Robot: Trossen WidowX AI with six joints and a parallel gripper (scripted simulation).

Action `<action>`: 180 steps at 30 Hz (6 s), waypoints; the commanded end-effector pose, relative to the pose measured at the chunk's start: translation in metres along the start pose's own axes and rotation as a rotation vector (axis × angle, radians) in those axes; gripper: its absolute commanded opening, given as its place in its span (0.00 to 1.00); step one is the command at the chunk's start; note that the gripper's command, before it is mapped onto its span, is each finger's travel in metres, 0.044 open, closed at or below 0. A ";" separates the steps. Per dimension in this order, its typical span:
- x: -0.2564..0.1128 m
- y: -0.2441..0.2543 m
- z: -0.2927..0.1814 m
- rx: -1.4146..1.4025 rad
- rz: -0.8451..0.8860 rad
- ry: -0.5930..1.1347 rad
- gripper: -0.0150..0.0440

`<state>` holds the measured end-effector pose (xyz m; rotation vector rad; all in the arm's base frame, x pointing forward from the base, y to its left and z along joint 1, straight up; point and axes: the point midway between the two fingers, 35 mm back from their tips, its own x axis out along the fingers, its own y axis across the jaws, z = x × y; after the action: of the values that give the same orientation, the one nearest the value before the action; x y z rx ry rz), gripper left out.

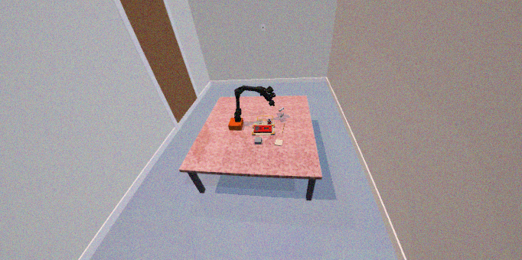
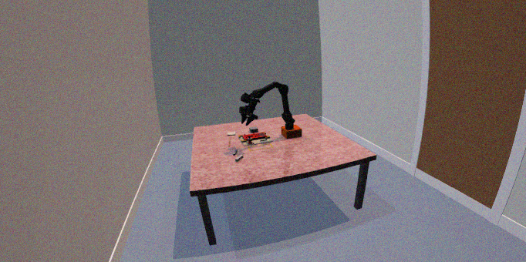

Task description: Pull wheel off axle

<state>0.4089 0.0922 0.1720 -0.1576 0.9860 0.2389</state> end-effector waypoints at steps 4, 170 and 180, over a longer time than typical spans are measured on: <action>0.030 -0.052 -0.070 0.216 -0.057 0.336 0.76; 0.070 -0.073 -0.121 0.354 -0.085 0.537 0.25; 0.040 -0.073 -0.105 0.354 -0.086 0.537 0.25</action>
<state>0.3659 0.0024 0.0663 0.0648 1.5460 -0.0646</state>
